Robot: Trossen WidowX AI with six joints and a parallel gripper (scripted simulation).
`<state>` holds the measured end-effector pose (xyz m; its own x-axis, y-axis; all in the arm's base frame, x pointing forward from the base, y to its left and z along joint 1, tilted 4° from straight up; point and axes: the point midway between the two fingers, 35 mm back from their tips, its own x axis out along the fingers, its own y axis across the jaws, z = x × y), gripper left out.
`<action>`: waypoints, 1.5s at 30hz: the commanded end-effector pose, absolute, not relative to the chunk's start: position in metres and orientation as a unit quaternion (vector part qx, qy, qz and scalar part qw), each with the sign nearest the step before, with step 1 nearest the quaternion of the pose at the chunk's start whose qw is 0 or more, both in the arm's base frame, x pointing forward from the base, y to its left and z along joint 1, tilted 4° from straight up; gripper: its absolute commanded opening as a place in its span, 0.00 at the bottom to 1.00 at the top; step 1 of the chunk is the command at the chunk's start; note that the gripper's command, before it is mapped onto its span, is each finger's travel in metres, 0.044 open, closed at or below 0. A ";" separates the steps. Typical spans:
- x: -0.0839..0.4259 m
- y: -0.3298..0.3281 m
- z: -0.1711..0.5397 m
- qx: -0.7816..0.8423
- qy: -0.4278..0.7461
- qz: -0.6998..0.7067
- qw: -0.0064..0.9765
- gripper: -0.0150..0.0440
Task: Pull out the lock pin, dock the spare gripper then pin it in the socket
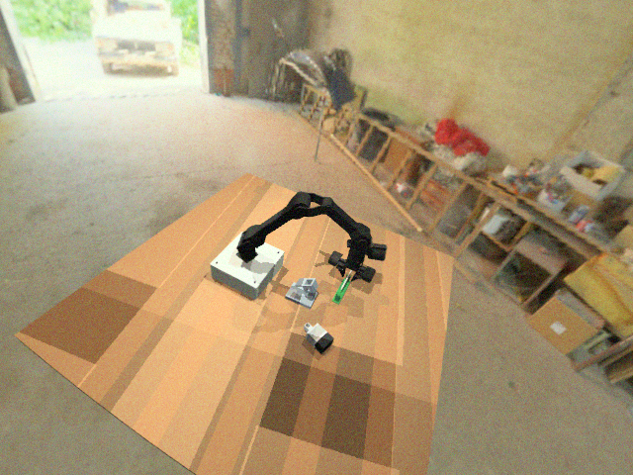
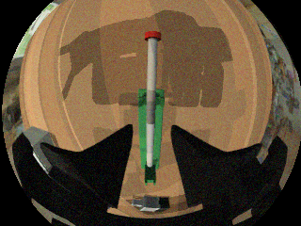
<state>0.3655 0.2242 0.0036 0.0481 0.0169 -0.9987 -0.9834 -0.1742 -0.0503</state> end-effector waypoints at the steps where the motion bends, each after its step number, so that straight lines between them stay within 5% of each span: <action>1: 0.366 0.223 -0.003 -0.554 0.438 0.533 0.467 0.56; 16: 0.366 0.222 -0.023 -0.554 0.438 0.533 0.467 0.56; 22: 0.366 0.222 -0.023 -0.554 0.438 0.533 0.467 0.29; 25: 0.366 0.222 -0.023 -0.554 0.438 0.533 0.467 0.26; 45: 0.360 0.222 -0.004 -0.549 0.445 0.536 0.462 0.25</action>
